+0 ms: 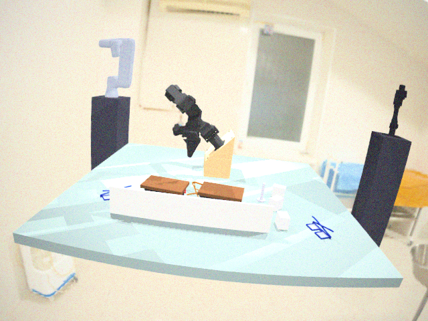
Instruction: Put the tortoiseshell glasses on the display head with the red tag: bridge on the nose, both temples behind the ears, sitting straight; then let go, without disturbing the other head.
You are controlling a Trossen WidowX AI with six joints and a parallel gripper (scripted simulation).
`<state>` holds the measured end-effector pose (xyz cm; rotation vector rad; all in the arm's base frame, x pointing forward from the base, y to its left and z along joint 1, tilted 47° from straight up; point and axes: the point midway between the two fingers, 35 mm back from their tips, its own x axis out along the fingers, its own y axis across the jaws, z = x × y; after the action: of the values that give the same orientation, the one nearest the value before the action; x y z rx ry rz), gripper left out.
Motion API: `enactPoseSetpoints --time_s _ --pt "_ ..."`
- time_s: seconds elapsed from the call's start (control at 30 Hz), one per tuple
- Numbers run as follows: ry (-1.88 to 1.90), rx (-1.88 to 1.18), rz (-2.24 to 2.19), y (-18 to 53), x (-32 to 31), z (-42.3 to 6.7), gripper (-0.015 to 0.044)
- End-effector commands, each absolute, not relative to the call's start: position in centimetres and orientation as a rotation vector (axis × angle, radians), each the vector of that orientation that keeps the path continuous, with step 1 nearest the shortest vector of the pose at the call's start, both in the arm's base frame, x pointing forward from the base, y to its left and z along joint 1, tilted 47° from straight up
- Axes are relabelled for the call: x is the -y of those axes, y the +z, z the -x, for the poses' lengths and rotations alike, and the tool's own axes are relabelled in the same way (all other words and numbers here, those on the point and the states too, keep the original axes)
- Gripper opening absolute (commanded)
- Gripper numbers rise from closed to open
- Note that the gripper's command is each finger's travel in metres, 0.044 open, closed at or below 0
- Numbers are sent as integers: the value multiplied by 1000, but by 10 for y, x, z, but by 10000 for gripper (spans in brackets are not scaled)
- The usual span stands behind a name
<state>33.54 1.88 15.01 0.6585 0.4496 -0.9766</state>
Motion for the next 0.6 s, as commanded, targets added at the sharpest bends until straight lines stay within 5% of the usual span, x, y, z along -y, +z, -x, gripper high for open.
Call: enactPoseSetpoints --time_s 0.0,0.47,0.57 --pt "-1228 -373 -846 86 13 -319 200" --pt "-1419 -272 -964 37 30 -296 200" --pt "-1419 -272 -964 37 30 -296 121"
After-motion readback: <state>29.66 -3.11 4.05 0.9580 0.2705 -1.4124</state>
